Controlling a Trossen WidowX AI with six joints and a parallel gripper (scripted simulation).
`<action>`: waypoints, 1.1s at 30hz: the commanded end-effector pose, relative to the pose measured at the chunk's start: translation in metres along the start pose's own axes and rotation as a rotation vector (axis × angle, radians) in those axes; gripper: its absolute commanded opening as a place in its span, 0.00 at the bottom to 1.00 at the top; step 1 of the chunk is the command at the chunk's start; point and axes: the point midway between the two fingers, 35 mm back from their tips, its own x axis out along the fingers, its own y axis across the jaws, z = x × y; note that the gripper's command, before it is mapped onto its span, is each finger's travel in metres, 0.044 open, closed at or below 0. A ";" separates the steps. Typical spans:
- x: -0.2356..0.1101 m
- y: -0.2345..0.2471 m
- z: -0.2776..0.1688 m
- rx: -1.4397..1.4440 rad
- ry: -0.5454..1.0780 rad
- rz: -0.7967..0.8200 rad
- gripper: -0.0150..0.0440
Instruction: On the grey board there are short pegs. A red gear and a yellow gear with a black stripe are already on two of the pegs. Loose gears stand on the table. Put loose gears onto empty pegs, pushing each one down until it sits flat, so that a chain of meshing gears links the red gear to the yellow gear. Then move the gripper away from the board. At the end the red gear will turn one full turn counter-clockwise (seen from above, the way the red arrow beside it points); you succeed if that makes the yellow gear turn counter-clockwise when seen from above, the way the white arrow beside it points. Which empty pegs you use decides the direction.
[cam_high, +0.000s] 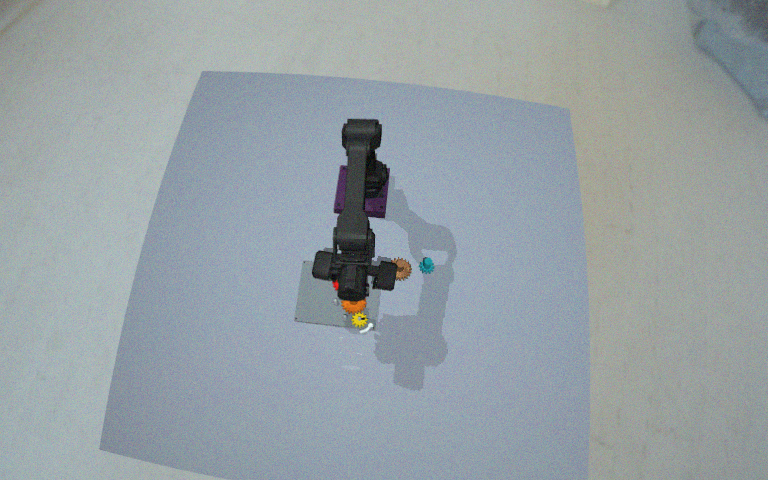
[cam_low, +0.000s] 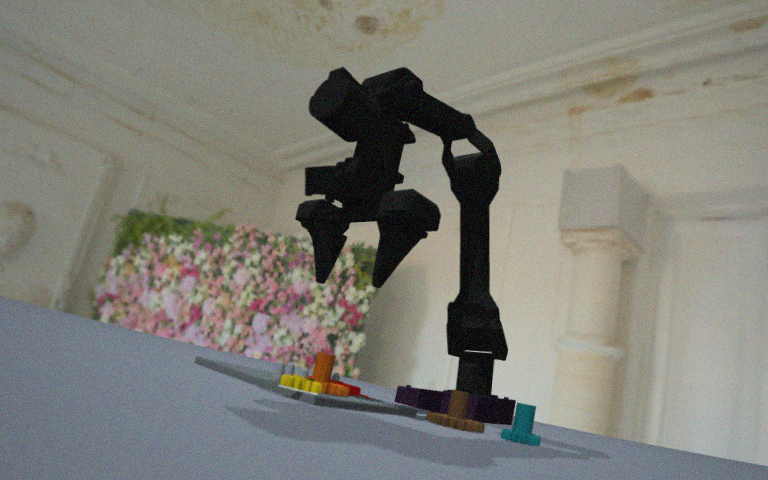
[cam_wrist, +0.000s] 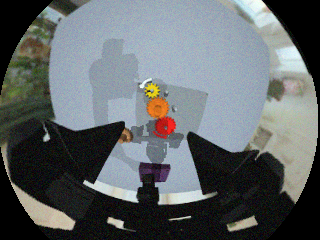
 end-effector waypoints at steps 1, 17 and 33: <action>-0.001 0.000 0.000 0.003 -0.001 0.000 1.00; -0.015 0.098 -0.024 0.015 -0.013 0.003 1.00; -0.045 0.244 -0.145 0.003 0.015 0.024 1.00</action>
